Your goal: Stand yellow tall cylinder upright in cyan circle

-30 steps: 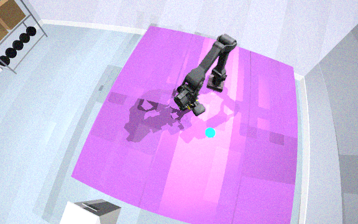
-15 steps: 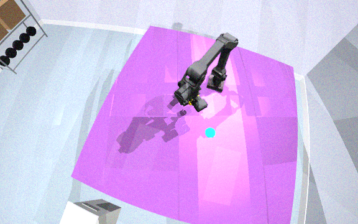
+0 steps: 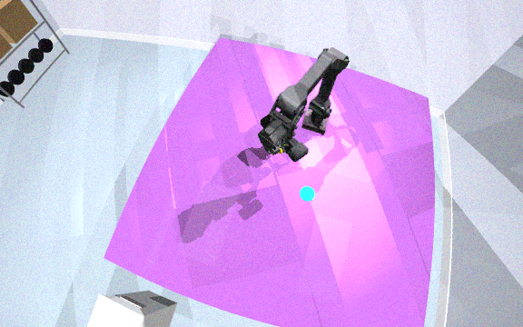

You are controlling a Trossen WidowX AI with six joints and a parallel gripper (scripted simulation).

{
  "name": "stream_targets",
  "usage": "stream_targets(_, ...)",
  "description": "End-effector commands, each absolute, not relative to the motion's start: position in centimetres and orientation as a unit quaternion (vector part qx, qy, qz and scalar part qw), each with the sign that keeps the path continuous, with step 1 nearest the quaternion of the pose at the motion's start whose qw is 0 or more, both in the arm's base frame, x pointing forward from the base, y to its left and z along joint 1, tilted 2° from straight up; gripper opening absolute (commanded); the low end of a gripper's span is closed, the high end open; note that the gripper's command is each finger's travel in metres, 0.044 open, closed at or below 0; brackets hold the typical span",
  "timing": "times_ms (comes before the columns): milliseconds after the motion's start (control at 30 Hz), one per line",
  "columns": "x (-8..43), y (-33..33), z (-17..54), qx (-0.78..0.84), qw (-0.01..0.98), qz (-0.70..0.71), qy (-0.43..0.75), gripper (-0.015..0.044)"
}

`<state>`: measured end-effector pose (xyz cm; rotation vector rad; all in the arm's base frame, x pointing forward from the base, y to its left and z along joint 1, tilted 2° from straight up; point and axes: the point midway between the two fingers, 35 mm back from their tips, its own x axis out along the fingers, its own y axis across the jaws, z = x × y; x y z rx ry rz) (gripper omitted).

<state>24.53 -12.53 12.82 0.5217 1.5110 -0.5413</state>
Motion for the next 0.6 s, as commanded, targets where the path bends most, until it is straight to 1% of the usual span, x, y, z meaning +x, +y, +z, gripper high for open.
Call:
stream_targets(0, 25.5, -11.9, 13.0, 0.202, 0.675, -0.21, 0.678, 0.0105)
stream_targets(567, 29.3, -8.2, 13.6, 0.069, 0.708, -0.071, 0.699, 0.0105)
